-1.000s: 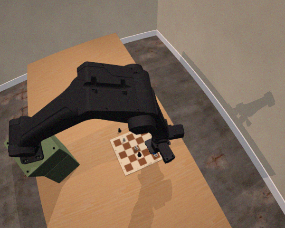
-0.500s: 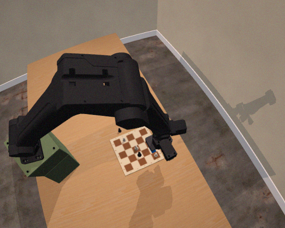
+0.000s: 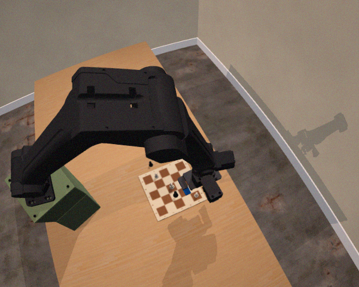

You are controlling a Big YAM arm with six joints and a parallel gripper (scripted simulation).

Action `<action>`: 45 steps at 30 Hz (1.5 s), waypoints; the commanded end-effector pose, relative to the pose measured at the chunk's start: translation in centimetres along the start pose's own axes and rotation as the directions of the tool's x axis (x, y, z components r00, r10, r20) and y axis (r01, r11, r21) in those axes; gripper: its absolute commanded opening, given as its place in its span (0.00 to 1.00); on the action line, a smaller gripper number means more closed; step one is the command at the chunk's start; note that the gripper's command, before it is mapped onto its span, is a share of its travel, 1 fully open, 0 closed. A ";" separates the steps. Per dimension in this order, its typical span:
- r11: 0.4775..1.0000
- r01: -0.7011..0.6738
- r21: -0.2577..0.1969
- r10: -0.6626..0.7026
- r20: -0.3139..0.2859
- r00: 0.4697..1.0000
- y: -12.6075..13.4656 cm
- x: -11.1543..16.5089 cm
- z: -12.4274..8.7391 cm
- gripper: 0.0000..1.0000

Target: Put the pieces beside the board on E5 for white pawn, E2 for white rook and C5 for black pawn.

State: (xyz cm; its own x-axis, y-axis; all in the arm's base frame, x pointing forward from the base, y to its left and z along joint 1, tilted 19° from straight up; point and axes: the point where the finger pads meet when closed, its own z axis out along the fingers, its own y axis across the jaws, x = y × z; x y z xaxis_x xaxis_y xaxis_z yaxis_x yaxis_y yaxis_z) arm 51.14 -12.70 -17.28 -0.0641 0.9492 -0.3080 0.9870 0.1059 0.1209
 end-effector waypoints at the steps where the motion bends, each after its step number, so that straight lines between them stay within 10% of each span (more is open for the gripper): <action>1: 1.000 -0.004 -0.002 0.004 0.002 1.000 0.4 0.3 -0.7 1.00; 13: 0.987 0.163 -0.005 -0.163 0.002 0.987 1.5 1.0 -0.1 1.00; 24: 0.804 0.594 0.000 -0.594 0.001 0.804 3.9 2.3 0.2 1.00; 36: 0.319 0.947 0.013 -0.947 0.024 0.319 8.7 2.5 -1.2 1.00; 39: 0.175 0.984 0.016 -0.984 -0.002 0.175 6.2 2.7 0.8 1.00; 41: 0.175 0.984 0.016 -0.984 -0.002 0.175 6.2 2.7 0.8 1.00; 42: 0.060 0.998 0.013 -0.998 0.001 0.060 6.2 3.3 0.7 1.00; 45: -0.071 0.997 0.014 -0.997 0.017 -0.071 7.2 2.9 -0.5 1.00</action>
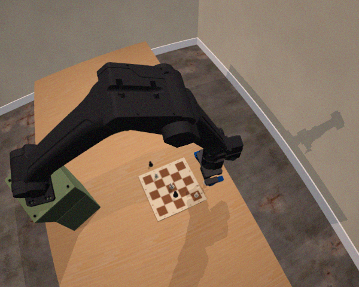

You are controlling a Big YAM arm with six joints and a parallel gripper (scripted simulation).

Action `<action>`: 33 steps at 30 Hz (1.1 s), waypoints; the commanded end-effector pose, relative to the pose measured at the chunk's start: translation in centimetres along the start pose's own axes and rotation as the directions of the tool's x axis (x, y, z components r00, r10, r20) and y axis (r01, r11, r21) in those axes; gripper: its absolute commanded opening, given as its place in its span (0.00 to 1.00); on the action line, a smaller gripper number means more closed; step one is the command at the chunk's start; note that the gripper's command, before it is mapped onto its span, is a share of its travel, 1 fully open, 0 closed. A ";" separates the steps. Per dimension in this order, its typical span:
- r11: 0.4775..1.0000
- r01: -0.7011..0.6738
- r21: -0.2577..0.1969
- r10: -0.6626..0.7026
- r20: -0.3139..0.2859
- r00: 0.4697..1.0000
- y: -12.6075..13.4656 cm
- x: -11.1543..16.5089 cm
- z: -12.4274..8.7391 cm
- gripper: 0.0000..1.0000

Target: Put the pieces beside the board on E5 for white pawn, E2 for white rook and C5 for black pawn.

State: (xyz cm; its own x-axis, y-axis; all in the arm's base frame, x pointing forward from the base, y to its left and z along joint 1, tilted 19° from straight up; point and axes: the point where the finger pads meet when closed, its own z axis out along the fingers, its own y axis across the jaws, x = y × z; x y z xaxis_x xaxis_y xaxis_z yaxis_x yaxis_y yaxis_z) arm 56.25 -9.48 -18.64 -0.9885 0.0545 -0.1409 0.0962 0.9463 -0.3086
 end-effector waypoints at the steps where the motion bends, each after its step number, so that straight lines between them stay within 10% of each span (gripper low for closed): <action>1: 0.963 0.271 -0.003 -0.271 0.055 0.961 0.1 -1.9 -1.6 0.35; 33: 0.924 0.382 0.000 -0.382 0.070 0.922 0.1 -1.8 -1.5 0.35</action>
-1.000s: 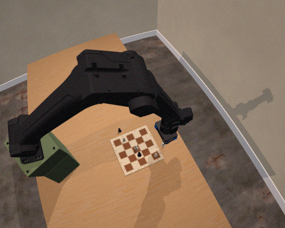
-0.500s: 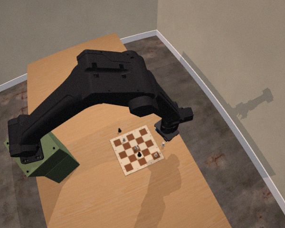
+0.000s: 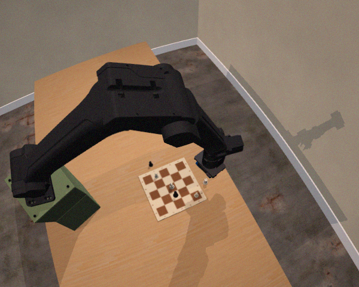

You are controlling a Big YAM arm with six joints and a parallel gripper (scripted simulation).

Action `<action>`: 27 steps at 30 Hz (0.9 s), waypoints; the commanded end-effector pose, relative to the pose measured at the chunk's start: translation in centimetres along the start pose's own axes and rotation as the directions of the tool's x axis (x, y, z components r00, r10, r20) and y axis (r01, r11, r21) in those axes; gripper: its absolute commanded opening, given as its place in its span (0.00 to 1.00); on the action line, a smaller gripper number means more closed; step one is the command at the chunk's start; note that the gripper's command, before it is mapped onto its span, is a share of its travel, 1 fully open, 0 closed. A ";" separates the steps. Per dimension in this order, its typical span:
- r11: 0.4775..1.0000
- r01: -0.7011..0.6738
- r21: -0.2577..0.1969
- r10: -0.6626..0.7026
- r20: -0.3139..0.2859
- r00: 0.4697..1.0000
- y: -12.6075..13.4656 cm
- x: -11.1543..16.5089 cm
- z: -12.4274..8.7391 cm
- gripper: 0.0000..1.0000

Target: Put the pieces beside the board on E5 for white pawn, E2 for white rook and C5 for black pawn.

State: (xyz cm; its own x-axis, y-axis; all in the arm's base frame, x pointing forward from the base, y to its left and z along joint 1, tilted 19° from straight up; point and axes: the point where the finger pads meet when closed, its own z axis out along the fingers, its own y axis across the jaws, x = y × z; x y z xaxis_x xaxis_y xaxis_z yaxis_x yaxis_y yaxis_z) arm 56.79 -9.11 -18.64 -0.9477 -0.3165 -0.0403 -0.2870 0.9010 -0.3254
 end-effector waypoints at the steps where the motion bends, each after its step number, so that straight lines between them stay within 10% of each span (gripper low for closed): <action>1: 1.000 0.004 0.014 -0.005 0.041 0.999 -0.8 -1.1 -1.4 0.35; 27: 1.000 -0.005 0.018 0.004 0.045 0.999 -1.4 -1.8 1.0 0.35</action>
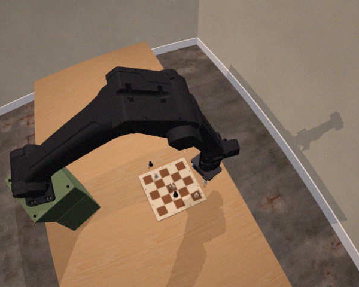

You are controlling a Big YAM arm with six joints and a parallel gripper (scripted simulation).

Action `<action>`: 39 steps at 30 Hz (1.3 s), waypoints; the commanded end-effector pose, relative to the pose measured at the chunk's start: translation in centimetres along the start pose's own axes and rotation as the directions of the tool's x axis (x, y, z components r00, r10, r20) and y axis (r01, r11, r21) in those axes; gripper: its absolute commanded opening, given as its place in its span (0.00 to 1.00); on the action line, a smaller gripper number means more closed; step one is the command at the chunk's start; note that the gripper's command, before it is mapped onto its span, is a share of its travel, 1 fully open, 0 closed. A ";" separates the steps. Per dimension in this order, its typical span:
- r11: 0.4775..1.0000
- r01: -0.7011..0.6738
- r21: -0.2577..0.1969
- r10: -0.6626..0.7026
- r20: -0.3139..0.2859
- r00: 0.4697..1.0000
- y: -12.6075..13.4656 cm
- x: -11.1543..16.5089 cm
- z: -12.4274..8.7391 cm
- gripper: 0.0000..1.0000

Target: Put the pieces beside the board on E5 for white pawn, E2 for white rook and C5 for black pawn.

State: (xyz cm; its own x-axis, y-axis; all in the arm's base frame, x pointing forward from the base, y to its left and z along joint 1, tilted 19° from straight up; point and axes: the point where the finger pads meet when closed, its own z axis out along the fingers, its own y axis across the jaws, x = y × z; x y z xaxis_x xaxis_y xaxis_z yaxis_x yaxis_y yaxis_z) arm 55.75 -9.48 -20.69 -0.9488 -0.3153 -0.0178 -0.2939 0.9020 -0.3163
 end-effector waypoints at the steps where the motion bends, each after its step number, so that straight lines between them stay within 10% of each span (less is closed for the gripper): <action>1: 1.000 -0.008 0.023 0.006 0.057 0.998 -1.7 -2.6 -0.2 0.35; 39: 0.999 -0.009 0.032 0.007 0.075 0.997 -2.2 -3.4 2.1 0.35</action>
State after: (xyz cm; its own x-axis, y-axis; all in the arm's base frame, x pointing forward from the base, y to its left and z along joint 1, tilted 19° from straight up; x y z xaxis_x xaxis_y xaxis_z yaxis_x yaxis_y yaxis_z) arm 56.93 -10.61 -23.74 -0.9477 -0.3174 -0.0318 -0.2910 0.9010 -0.3218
